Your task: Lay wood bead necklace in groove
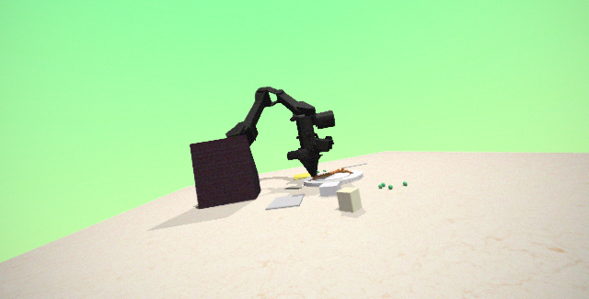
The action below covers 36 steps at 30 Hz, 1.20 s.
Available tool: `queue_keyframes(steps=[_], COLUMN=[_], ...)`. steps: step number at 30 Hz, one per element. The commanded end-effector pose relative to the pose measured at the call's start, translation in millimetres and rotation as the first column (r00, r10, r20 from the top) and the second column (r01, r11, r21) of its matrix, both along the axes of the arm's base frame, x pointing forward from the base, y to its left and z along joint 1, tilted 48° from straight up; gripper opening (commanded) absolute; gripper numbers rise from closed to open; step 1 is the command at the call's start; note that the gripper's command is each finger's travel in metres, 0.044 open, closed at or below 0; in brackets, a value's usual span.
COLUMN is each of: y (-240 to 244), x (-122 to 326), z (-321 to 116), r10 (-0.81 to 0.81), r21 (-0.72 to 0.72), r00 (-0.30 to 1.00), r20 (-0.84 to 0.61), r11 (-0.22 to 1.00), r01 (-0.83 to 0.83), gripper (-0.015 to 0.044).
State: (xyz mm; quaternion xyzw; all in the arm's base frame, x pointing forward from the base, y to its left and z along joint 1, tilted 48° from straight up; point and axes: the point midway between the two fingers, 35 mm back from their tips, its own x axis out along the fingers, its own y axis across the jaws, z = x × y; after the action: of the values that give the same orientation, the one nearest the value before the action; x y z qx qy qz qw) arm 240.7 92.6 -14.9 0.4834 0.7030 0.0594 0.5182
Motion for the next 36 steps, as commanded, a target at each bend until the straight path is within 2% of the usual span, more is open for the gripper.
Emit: queue_keyframes(steps=[1,8,25,36], y=[4.3,4.3,1.7,-1.5], x=[-2.7,-2.7,-1.6,-1.6], z=[-3.6,-3.6,-0.6,2.4], r10=[0.001,0.001,-0.001,0.001], r21=[0.002,0.002,0.004,0.001], r00=[1.0,1.0,1.0,1.0], r20=[-0.009,-0.009,-0.007,-0.009], r11=[1.0,1.0,1.0,1.0], r01=[-0.001,-0.001,0.001,-0.001], gripper=[0.0,0.0,0.044,0.044])
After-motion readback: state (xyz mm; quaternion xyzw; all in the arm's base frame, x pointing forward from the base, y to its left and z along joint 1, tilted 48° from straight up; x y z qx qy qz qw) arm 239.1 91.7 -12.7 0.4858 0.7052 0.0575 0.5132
